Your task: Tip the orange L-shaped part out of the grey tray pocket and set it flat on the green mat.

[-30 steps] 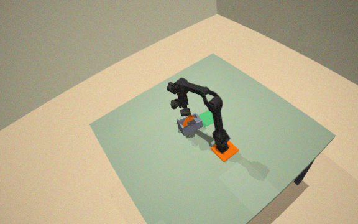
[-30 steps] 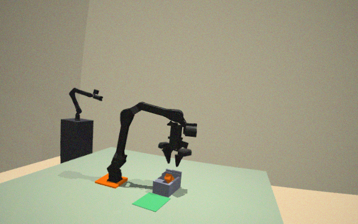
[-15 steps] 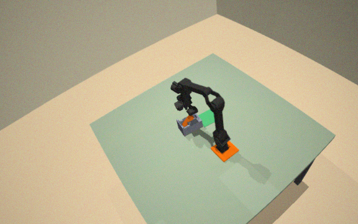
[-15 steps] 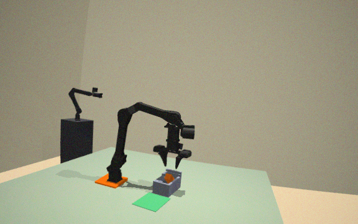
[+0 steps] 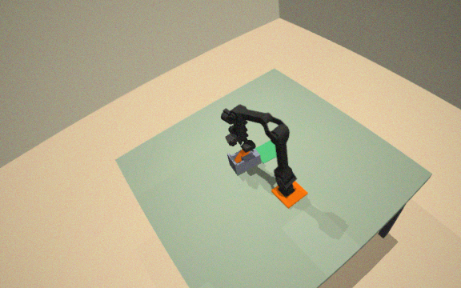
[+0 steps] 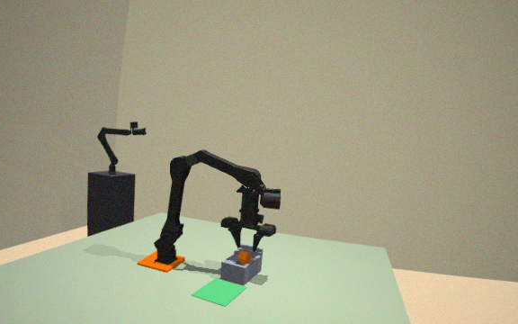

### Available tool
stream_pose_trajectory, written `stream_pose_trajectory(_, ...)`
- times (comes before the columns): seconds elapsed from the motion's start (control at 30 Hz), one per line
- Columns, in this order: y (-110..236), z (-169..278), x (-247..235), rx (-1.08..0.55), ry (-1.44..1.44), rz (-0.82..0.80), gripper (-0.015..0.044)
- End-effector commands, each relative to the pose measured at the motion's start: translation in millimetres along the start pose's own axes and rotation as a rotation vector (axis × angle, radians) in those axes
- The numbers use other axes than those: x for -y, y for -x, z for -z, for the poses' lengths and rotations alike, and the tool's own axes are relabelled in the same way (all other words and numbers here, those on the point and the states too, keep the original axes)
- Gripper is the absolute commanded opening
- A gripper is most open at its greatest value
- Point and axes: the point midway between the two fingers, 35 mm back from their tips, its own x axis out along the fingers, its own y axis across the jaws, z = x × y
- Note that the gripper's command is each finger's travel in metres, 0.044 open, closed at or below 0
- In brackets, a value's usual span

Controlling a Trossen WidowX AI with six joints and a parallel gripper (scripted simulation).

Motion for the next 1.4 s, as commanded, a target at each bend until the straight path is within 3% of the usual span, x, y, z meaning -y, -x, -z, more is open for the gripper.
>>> stream_pose_trajectory(0.0,-7,1,0,-0.004,0.007,-0.003,0.028)
stream_pose_trajectory(0.7,-37,1,-1,-0.004,0.007,-0.003,0.028)
stream_pose_trajectory(0.87,-34,0,-1,0.0,0.0,0.001,0.0149)
stream_pose_trajectory(1.2,-34,0,-1,0.0,0.0,0.001,0.0082)
stream_pose_trajectory(1.3,-34,0,-1,0.0,0.0,0.001,0.0003)
stream_pose_trajectory(1.37,-34,0,-1,0.0,0.0,0.001,0.0)
